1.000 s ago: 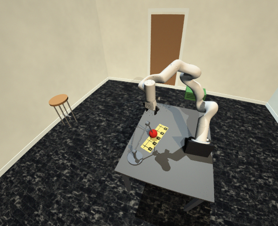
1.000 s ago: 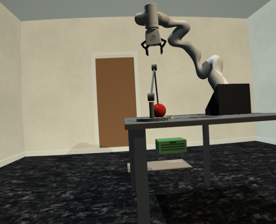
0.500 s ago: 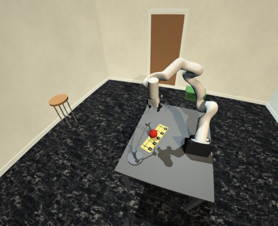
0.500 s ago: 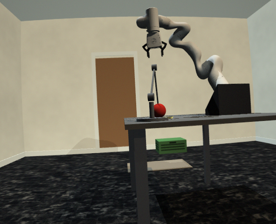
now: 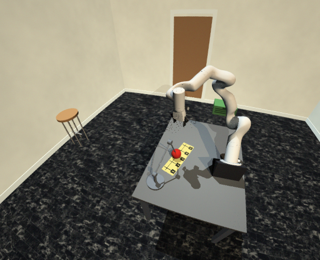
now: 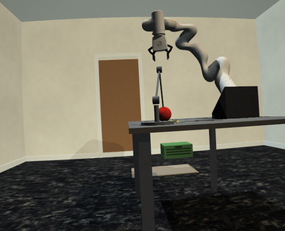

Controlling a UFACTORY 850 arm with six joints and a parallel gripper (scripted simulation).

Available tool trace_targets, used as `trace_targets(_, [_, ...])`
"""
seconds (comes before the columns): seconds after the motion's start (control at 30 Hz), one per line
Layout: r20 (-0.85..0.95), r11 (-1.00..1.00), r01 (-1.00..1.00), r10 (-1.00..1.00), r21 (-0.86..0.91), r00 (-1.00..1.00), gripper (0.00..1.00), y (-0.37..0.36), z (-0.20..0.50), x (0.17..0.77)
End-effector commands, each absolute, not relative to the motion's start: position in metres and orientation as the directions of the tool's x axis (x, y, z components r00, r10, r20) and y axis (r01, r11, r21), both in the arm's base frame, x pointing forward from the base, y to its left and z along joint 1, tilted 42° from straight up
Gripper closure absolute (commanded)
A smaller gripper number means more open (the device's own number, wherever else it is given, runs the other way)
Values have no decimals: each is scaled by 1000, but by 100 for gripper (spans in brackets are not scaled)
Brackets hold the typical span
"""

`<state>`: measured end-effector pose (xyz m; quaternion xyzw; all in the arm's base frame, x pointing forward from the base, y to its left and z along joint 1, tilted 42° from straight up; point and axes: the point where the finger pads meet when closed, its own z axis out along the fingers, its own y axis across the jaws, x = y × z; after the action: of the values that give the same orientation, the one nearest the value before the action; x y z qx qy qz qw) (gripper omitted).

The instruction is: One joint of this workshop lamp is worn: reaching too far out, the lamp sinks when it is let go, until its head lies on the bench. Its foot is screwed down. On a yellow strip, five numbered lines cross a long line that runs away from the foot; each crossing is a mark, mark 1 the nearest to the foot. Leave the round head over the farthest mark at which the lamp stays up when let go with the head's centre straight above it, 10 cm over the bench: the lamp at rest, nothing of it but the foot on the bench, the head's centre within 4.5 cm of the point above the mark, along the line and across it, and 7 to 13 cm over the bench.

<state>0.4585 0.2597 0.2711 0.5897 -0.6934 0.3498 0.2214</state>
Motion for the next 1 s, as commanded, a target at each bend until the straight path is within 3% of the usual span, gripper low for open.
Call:
trace_targets(0.0, [719, 60, -972, -664, -225, -207, 0, 255, 276, 457])
trace_targets(0.97, [432, 59, -972, -888, -227, -155, 0, 254, 277, 457])
